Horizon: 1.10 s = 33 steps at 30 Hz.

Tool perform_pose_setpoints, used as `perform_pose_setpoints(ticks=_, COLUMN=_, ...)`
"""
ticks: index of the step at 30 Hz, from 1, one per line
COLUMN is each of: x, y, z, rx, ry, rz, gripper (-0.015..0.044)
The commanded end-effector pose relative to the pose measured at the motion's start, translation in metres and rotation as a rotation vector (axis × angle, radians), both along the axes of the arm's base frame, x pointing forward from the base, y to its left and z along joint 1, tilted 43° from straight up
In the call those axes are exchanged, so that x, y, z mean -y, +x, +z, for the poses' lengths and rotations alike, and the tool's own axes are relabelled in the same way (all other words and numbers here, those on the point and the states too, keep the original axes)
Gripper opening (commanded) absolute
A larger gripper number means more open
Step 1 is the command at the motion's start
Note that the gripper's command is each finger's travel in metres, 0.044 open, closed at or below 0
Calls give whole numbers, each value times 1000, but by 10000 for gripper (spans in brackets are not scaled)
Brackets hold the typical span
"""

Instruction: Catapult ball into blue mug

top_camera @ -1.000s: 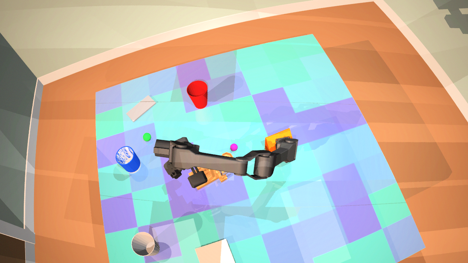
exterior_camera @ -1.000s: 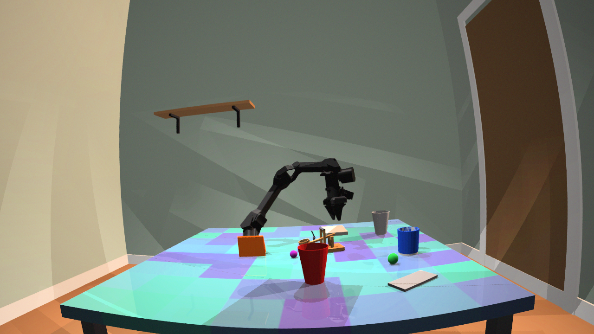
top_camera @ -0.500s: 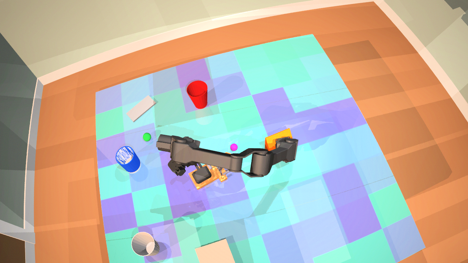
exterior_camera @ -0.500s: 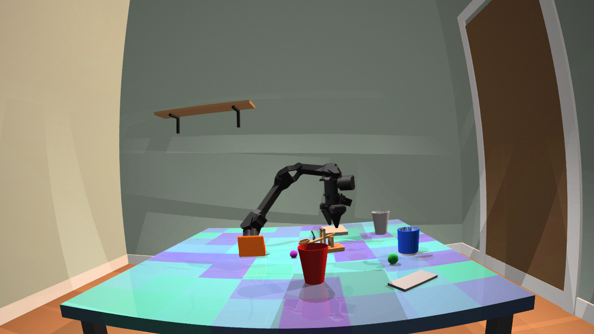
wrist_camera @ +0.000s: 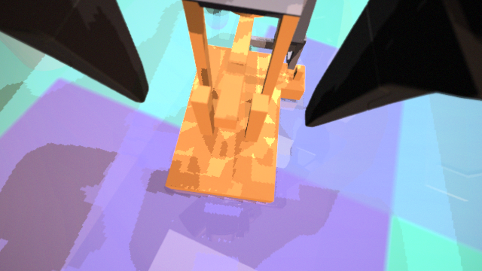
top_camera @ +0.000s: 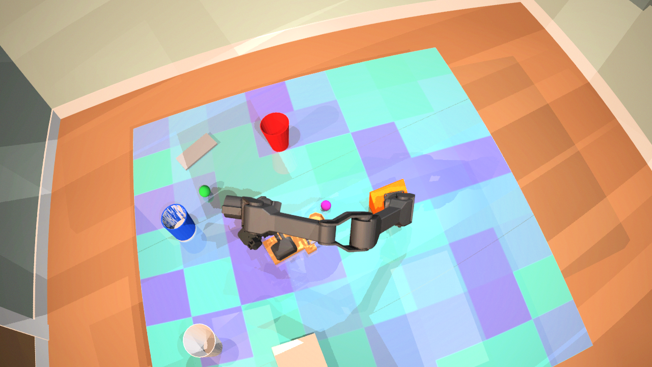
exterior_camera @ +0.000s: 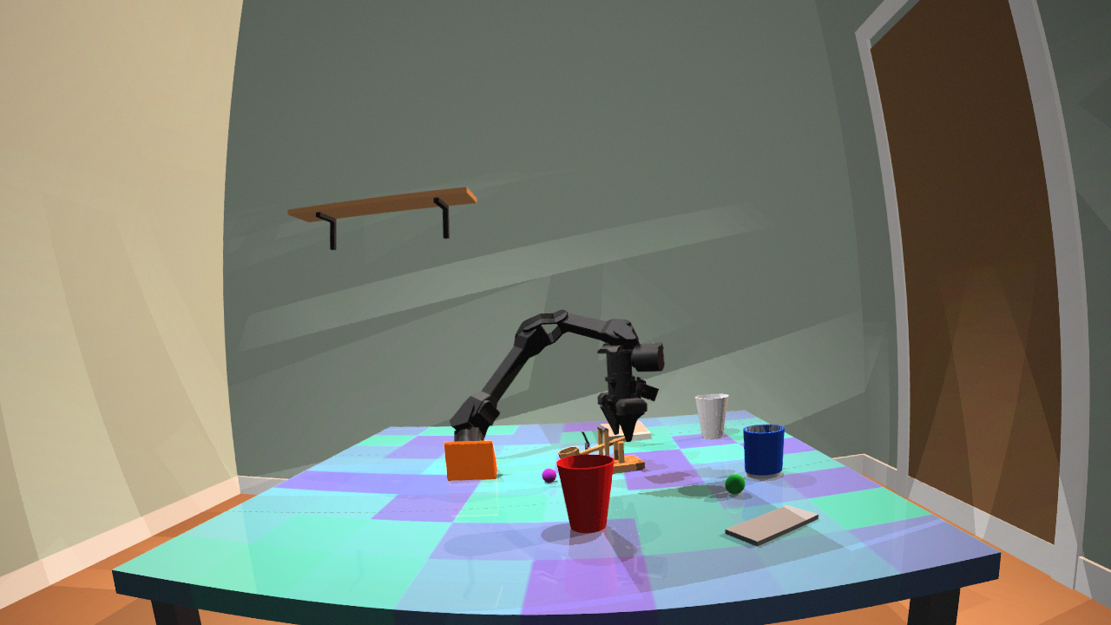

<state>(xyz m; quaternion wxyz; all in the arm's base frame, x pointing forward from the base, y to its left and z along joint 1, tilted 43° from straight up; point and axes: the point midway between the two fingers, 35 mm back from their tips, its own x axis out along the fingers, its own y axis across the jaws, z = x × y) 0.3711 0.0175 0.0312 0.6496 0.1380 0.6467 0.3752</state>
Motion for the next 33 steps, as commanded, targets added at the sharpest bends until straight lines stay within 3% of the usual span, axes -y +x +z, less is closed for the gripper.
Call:
perform_pose_setpoints(ticks=1, x=-6, y=-1, z=-6, rx=-2, ry=3, rz=-4, gripper=440)
perform_pose_setpoints(ticks=25, x=-29, y=-7, z=-31, rx=-2, ry=5, rz=-3, gripper=440)
perform_pose_setpoints(ticks=33, x=-27, y=-6, z=-28, rx=0, ry=2, rz=1, gripper=230)
